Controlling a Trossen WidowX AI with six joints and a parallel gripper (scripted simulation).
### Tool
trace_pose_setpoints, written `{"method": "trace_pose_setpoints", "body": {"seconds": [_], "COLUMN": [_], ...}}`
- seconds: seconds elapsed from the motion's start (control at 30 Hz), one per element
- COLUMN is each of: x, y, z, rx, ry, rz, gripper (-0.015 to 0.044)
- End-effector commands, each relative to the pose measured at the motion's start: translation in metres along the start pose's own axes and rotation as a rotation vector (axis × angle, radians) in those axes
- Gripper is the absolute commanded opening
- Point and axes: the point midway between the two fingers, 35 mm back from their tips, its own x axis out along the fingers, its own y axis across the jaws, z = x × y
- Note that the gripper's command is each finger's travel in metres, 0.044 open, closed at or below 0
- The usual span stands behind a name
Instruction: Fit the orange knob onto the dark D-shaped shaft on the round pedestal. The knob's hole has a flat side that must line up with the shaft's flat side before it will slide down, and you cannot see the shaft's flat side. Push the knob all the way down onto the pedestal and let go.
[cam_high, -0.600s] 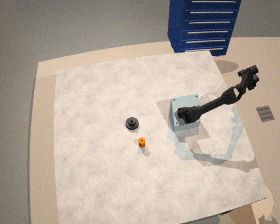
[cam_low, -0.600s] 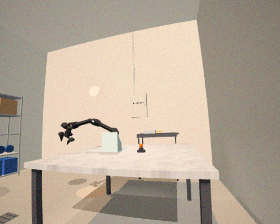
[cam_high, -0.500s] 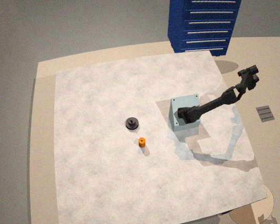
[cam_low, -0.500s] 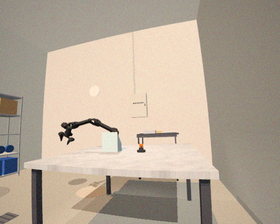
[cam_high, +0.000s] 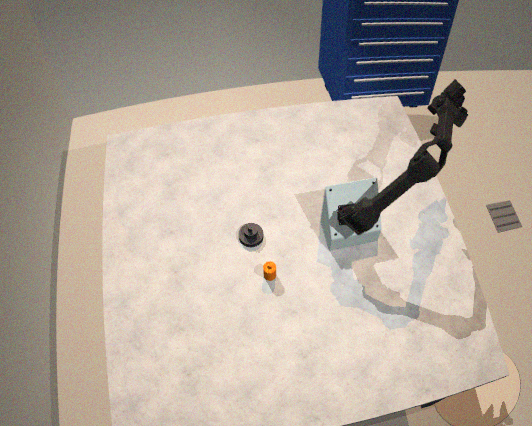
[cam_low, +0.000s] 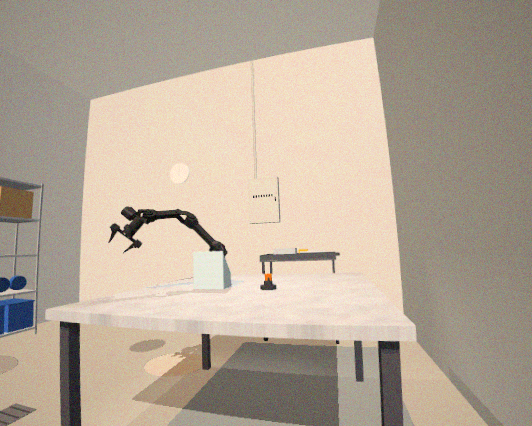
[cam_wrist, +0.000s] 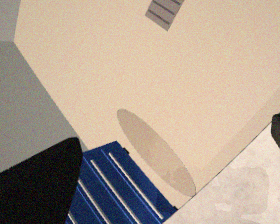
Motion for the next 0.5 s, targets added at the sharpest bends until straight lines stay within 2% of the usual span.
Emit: {"method": "trace_pose_setpoints", "body": {"seconds": [0.0,0.27,0.47], "x": [-0.051,-0.153,-0.226], "y": [0.013,0.015,-0.016], "z": [-0.051,-0.139,-0.2], "rx": [-0.2,-0.561,-0.868], "ry": [0.098,0.244,0.315], "rz": [0.09,0.272,0.386], "gripper": [0.044,0.044,0.044]}}
